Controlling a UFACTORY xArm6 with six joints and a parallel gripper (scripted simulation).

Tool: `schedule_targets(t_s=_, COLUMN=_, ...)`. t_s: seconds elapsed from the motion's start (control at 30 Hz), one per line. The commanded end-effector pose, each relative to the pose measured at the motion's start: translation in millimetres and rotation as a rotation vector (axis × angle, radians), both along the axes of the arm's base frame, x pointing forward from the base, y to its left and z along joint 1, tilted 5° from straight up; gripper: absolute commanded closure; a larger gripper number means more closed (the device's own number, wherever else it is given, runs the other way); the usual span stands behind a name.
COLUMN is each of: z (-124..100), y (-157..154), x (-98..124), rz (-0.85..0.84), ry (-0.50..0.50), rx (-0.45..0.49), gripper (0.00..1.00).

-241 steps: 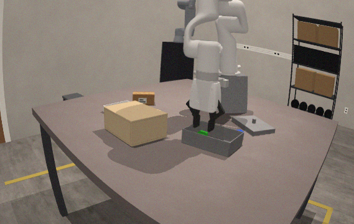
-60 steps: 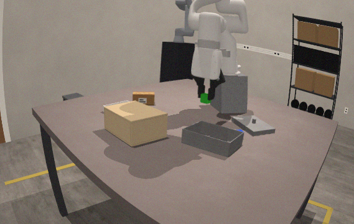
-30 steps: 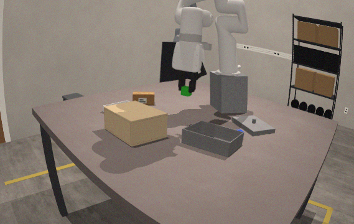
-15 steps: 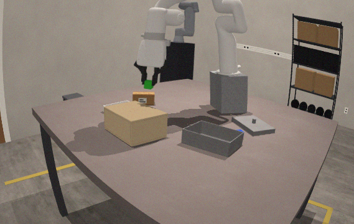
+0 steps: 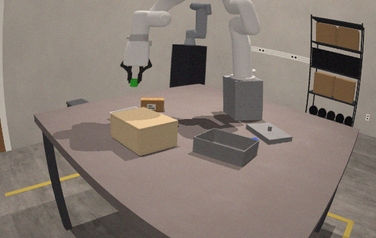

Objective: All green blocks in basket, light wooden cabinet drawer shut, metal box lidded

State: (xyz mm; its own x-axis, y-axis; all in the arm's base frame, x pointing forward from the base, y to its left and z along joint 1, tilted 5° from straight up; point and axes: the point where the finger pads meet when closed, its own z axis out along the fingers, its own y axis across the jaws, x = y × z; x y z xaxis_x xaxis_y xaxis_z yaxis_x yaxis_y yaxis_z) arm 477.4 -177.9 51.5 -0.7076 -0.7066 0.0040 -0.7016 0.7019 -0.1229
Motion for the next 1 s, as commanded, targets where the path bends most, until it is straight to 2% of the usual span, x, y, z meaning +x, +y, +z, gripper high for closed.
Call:
schedule_targets(t_s=0.0, z=3, y=-68, x=6, rz=0.025, ry=0.008, rx=0.042, gripper=1.0)
schedule_targets(t_s=0.07, z=4, y=-84, x=7, rz=0.025, ry=0.008, rx=0.042, gripper=1.0)
schedule_targets(t_s=0.97, z=3, y=-84, x=7, rz=0.025, ry=0.008, rx=0.042, gripper=1.0)
